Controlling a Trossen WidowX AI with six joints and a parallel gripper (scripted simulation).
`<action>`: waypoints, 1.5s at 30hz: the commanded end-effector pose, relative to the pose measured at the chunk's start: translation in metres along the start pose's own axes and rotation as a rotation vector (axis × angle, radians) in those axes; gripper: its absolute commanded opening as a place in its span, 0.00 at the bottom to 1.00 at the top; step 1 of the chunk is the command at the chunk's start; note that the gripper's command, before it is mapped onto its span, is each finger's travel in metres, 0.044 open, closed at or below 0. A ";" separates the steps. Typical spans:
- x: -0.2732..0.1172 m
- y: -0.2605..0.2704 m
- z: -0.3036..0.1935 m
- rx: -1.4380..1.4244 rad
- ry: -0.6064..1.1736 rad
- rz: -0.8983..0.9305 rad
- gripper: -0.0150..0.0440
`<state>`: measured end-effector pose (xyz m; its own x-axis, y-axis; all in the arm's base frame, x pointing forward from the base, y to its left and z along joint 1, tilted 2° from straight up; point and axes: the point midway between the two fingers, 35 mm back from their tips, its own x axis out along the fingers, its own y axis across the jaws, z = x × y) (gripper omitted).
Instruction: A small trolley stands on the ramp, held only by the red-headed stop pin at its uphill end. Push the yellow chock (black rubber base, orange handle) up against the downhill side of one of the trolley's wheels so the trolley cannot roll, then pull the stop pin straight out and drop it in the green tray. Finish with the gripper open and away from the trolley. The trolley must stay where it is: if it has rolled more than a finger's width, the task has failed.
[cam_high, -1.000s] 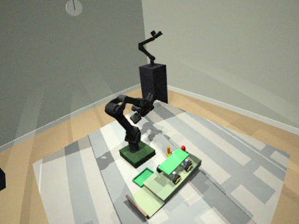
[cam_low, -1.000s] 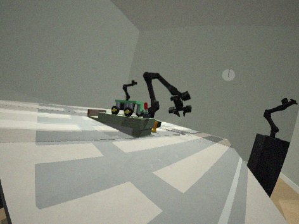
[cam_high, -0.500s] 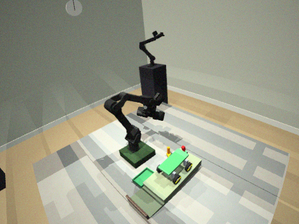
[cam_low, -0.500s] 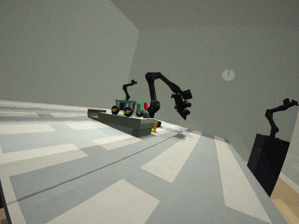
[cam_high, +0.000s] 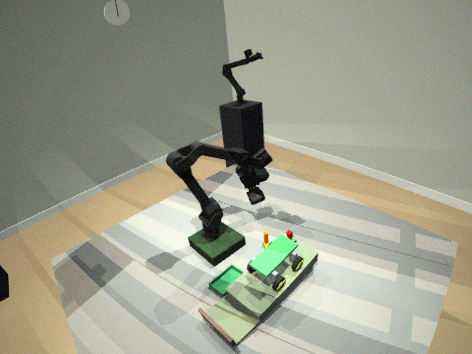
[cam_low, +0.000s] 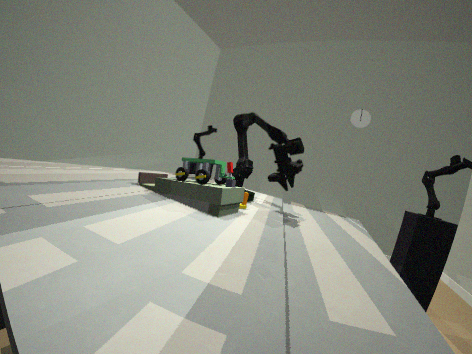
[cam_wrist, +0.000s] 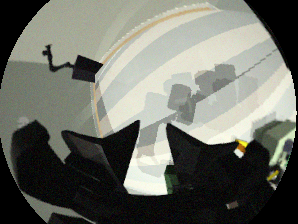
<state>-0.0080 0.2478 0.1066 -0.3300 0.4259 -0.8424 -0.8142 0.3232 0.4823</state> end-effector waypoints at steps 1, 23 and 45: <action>-0.007 -0.017 0.008 0.265 -0.020 -0.057 0.58; -0.061 -0.108 0.022 1.711 -0.270 -0.266 0.58; -0.125 -0.181 -0.007 3.051 -0.785 -0.302 0.58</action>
<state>0.1707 0.1402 0.1205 0.0120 0.0833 -0.9965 0.9482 -0.3173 -0.0151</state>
